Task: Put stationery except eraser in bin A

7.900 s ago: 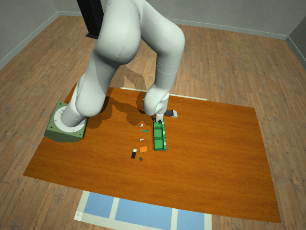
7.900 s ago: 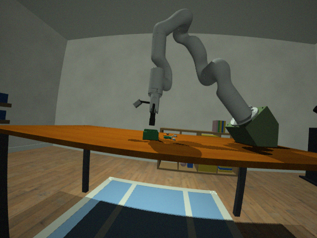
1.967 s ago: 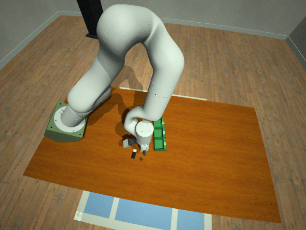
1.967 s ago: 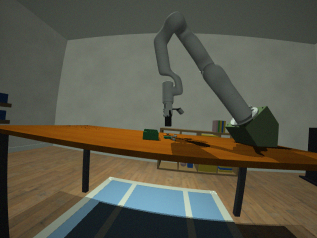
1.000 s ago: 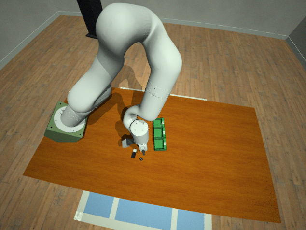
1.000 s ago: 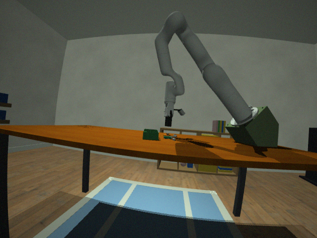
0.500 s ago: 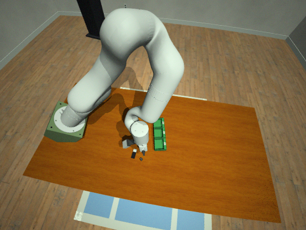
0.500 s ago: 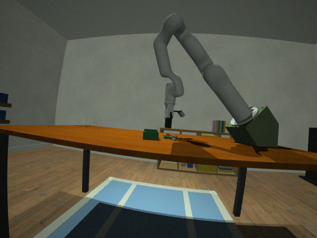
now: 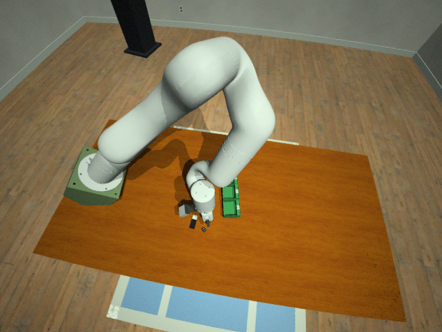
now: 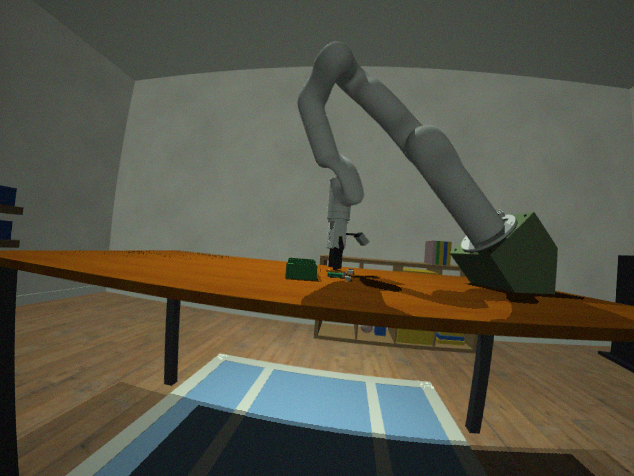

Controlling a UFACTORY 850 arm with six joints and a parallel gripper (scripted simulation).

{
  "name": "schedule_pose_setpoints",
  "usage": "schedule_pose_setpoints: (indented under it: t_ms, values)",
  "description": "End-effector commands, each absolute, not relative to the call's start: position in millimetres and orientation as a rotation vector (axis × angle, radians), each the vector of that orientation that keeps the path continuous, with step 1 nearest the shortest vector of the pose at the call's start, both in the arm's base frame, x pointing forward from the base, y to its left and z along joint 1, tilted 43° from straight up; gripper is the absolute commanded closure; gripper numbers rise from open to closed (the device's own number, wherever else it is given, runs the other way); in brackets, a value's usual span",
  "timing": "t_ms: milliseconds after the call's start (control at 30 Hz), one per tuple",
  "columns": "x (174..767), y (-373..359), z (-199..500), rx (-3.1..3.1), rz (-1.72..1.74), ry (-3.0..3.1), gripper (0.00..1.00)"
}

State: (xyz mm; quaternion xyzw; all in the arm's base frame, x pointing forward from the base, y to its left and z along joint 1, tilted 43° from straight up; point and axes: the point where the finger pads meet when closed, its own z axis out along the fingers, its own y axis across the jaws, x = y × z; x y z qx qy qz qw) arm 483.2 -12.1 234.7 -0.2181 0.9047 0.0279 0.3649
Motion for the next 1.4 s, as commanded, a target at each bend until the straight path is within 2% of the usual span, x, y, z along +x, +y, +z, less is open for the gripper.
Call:
schedule_pose_setpoints:
  t_ms: [0, 767, 800, 1367]
  values:
    - [485.3, -11.6, 233.5, -0.559, 0.067, 2.323, 0.44]
    - [492.7, -9.1, 224.4, -0.559, 0.067, 2.323, 0.44]
    - [492.7, -9.1, 224.4, -0.559, 0.067, 2.323, 1.00]
    - [492.7, -9.1, 224.4, -0.559, 0.067, 2.323, 1.00]
